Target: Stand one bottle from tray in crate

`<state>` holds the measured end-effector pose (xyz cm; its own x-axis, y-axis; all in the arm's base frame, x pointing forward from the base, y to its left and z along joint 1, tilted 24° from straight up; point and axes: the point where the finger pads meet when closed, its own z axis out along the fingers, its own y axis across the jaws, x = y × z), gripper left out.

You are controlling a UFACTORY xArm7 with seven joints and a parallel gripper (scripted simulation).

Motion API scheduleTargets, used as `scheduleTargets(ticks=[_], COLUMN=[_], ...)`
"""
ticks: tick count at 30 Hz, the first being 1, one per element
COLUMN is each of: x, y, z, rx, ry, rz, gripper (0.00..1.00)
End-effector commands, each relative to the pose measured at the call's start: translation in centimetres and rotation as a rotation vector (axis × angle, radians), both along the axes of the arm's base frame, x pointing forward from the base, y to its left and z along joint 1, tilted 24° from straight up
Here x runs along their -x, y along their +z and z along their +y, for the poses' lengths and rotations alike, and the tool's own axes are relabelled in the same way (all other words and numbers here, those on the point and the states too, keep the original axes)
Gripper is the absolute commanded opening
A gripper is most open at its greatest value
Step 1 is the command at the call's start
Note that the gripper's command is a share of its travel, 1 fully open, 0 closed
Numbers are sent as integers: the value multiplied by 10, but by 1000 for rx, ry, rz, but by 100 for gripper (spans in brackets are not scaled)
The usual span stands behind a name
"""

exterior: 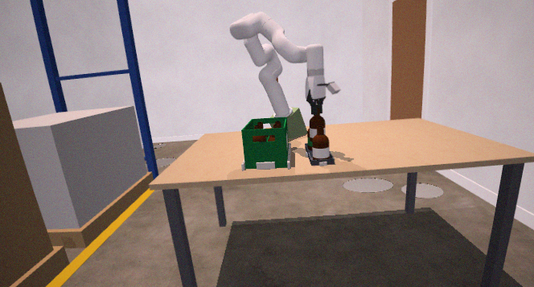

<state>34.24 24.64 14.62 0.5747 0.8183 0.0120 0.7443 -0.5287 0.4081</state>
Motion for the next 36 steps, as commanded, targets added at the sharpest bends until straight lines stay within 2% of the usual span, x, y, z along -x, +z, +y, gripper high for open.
scheduleTargets(ticks=[1,14,36], x=[1,4,4], y=[4,12,13], z=[2,4,4], rx=[-3,-3,-3], ry=[2,2,2], rz=[-2,-2,-2], gripper=[0,0,0])
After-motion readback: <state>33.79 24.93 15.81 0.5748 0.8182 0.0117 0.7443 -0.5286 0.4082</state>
